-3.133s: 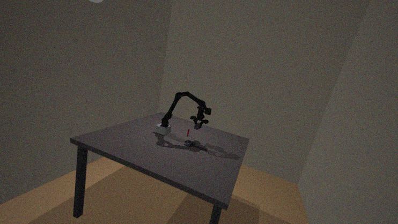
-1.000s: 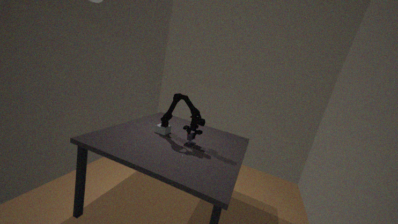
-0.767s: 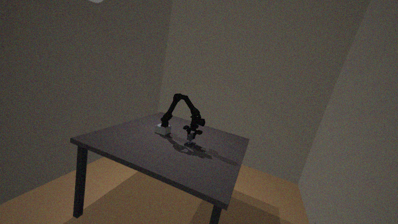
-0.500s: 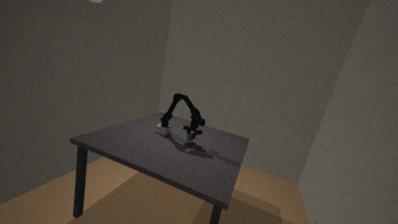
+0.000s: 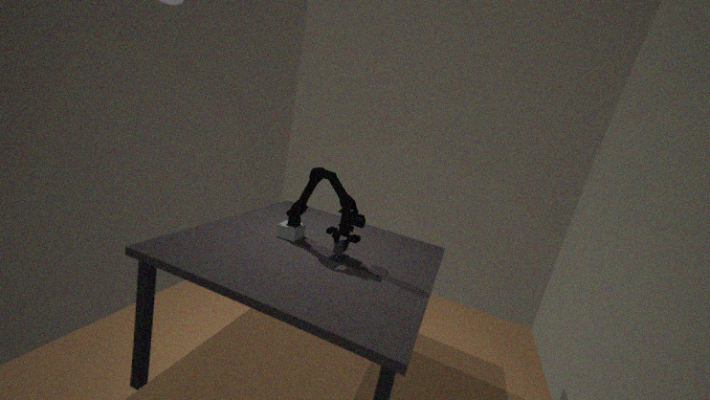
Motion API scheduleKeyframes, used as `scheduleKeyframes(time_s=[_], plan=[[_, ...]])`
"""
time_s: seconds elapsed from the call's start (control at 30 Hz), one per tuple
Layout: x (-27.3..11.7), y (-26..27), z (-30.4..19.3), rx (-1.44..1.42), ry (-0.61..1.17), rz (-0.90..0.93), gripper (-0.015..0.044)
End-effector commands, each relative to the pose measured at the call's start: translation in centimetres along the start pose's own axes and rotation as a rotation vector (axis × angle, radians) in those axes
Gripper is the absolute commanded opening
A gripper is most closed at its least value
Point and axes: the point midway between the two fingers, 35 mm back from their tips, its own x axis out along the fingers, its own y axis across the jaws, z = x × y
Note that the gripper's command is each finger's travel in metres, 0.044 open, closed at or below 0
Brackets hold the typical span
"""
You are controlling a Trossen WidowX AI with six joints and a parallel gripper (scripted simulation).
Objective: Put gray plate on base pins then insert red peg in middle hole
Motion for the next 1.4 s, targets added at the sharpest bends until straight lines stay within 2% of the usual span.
scheduleKeyframes(time_s=[0.0,0.57,0.97,1.37], plan=[[0.5,0.2,0.0,-0.003,0.002,0.011,0.0000],[2.9,0.2,0.0,-0.003,0.002,0.011,0.0000],[2.4,0.0,0.0,0.000,0.000,0.000,0.0000],[2.4,0.0,0.0,0.000,0.000,0.000,0.0315]])
